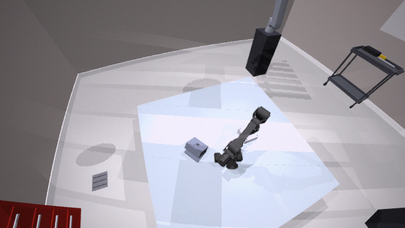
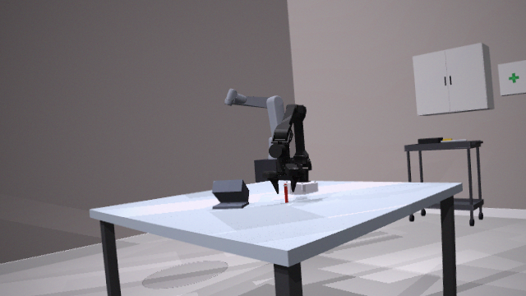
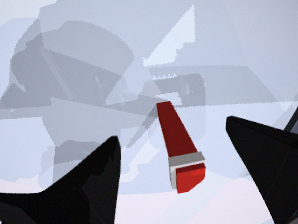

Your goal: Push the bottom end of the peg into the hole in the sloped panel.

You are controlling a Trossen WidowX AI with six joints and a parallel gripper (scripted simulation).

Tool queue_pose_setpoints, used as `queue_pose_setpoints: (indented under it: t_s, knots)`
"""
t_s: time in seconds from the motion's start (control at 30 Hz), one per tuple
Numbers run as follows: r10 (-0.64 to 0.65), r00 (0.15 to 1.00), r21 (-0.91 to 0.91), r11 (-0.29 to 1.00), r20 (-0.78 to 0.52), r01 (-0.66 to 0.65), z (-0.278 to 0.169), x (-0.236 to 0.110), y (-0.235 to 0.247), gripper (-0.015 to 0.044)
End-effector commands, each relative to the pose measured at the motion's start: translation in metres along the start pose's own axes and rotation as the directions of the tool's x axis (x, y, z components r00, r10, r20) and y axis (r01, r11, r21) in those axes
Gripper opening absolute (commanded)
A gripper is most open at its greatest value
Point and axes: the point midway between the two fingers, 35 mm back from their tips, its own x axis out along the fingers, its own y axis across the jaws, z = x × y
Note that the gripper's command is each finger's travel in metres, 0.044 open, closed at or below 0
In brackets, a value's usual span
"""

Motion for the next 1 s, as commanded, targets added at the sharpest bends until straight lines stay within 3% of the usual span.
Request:
queue_pose_setpoints:
  t_s: [0.0, 0.3, 0.7, 0.97]
  knots:
    - [0.000, 1.000, 0.000, 1.000, 0.001, 0.000, 0.000, 0.000, 0.000, 0.0256]
    - [0.000, 1.000, 0.000, 1.000, 0.001, 0.000, 0.000, 0.000, 0.000, 0.0020]
    - [0.000, 1.000, 0.000, 1.000, 0.001, 0.000, 0.000, -0.001, 0.000, 0.0000]
    - [0.002, 1.000, 0.002, 1.000, 0.000, -0.002, 0.002, -0.028, -0.002, 0.0000]
